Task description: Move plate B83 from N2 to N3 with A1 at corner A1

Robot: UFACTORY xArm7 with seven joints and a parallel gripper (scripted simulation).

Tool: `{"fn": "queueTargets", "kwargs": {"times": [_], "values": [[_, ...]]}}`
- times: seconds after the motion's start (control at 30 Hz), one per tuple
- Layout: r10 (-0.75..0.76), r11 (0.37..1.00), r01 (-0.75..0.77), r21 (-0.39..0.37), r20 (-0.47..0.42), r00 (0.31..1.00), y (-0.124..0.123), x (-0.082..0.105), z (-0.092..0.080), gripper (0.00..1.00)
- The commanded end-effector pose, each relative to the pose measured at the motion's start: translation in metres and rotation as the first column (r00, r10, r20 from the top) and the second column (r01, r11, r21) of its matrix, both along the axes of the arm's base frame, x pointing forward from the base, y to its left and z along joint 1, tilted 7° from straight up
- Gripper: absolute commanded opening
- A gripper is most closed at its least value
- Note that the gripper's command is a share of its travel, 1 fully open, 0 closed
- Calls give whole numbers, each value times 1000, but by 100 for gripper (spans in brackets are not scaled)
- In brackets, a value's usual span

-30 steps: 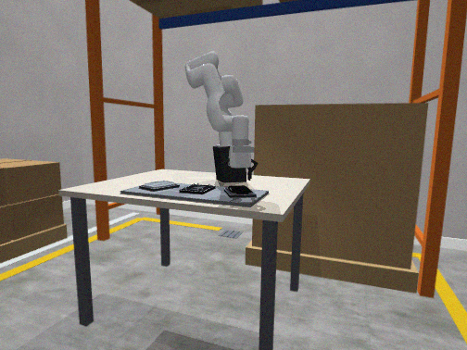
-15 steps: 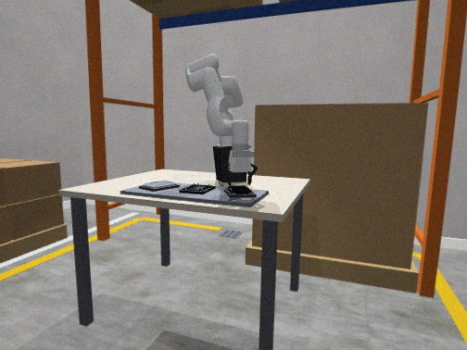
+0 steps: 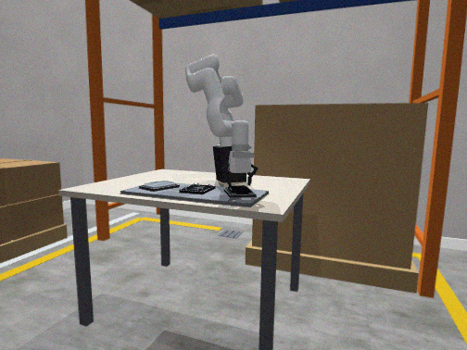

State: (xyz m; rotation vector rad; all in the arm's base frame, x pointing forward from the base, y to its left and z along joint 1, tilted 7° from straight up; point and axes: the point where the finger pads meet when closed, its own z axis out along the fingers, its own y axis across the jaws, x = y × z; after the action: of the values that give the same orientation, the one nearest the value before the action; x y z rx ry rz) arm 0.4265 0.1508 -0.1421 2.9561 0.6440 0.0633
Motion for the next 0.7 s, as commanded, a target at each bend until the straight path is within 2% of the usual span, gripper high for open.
{"fn": "queueTargets", "kwargs": {"times": [0.0, 0.67], "values": [[1, 1000, -1, 2, 3, 1000, 1, 2, -1, 100], [1, 1000, -1, 2, 3, 1000, 0, 2, -13, 100]]}}
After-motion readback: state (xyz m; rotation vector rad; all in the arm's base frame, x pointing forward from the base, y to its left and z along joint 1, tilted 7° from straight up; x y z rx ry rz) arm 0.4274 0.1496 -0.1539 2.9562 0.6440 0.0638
